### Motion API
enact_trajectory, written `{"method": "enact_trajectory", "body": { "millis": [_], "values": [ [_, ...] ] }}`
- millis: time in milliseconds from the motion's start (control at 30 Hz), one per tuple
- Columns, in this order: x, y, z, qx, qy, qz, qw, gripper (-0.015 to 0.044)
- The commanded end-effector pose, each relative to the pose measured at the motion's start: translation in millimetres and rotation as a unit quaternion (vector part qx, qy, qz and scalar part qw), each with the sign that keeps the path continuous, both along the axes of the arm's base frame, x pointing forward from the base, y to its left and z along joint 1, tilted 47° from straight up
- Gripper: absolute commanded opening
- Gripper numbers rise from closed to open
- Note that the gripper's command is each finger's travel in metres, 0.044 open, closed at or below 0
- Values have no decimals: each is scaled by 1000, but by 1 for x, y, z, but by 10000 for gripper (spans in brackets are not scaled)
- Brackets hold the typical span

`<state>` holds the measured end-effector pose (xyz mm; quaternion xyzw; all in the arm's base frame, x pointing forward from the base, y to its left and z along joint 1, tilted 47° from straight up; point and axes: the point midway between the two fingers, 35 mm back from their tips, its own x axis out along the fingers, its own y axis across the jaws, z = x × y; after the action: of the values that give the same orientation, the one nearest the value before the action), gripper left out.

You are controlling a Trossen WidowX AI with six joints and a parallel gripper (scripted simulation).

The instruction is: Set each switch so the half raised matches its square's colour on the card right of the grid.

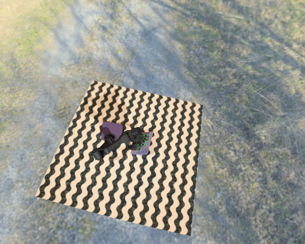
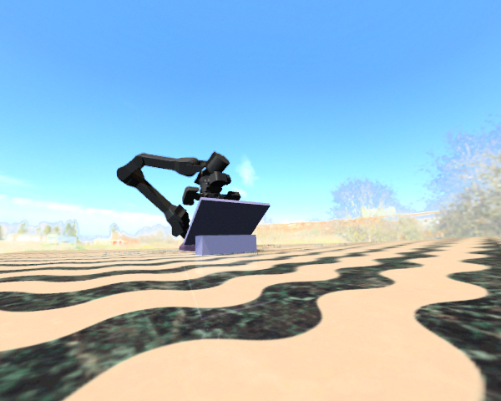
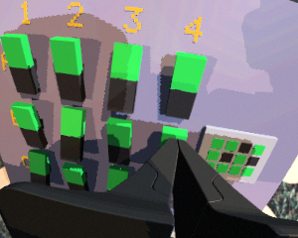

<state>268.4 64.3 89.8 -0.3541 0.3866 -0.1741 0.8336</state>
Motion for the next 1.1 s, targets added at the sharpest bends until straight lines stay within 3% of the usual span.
{"method": "enact_trajectory", "body": {
  "millis": [0,1067],
  "values": [
    [0,0,-1,1,2,2,1000,0],
    [3,-2,-3,1,2,2,1000,0]
  ]
}}
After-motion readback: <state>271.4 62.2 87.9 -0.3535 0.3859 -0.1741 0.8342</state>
